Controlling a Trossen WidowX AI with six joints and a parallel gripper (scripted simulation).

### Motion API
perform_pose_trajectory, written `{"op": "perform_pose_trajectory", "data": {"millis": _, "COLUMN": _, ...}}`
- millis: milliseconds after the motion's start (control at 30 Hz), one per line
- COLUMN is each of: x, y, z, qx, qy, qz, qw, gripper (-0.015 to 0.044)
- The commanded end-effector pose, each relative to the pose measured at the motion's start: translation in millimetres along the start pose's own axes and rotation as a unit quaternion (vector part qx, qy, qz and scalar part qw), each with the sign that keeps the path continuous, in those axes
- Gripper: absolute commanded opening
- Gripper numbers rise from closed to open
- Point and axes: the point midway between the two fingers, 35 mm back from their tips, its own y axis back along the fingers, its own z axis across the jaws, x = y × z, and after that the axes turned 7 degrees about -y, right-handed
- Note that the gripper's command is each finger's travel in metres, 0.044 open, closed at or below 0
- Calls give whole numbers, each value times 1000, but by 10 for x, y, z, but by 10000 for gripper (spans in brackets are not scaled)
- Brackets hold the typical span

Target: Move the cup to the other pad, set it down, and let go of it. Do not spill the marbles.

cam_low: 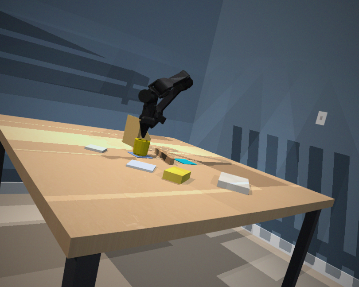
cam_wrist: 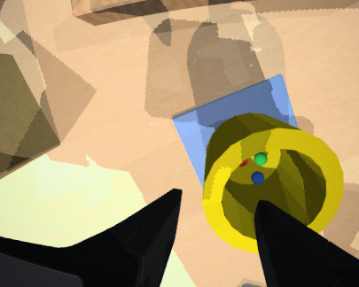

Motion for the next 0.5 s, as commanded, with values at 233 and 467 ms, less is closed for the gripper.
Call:
{"op": "perform_pose_trajectory", "data": {"millis": 233, "x": -4, "y": -212, "z": 6, "qx": -5, "qy": -3, "qz": -3, "qw": 1000, "gripper": 167}}
{"op": "perform_pose_trajectory", "data": {"millis": 467, "x": -7, "y": -327, "z": 10, "qx": -5, "qy": -3, "qz": -4, "qw": 1000, "gripper": 167}}
